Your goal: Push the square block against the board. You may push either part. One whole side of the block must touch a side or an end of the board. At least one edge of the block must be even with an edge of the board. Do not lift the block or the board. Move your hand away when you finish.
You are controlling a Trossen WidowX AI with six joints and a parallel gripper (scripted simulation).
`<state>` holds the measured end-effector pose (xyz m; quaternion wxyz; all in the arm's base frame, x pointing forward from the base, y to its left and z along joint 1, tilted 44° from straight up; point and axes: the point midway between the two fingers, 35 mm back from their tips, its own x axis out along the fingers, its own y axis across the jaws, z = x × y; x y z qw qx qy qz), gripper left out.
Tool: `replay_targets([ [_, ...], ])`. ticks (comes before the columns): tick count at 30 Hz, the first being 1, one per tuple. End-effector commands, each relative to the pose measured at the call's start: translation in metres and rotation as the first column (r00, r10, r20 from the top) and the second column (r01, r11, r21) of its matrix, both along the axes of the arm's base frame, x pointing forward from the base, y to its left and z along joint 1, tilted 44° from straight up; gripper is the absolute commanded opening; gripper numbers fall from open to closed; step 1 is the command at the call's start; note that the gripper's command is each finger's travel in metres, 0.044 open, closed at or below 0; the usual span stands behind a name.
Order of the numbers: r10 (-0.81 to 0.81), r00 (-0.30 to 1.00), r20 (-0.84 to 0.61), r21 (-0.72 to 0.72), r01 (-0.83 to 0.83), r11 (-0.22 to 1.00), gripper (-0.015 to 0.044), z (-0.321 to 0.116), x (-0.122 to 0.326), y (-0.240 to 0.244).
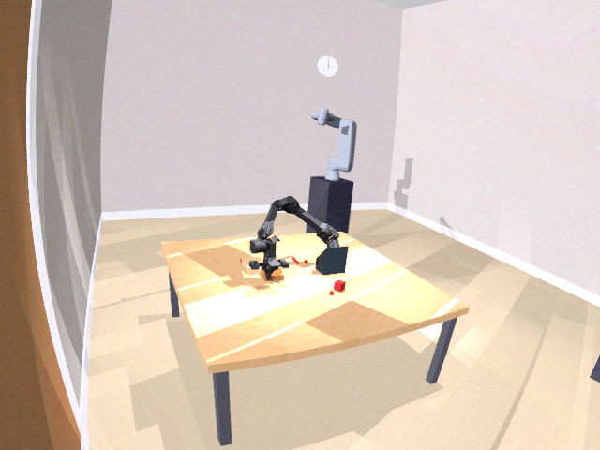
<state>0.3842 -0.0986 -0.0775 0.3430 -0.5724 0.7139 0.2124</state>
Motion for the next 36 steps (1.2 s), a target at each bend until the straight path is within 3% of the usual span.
replay_targets([
  [1, -0.006, 1.000, -0.007, -0.009, 0.006, 1.000, 0.0000, -0.003, 0.000, -0.002],
  [31, -0.007, 1.000, -0.006, -0.010, 0.006, 1.000, 0.0000, -0.035, 0.012, 0.030],
  [36, -0.006, 1.000, -0.005, -0.008, 0.006, 1.000, 0.0000, 0.006, 0.018, 0.062],
])
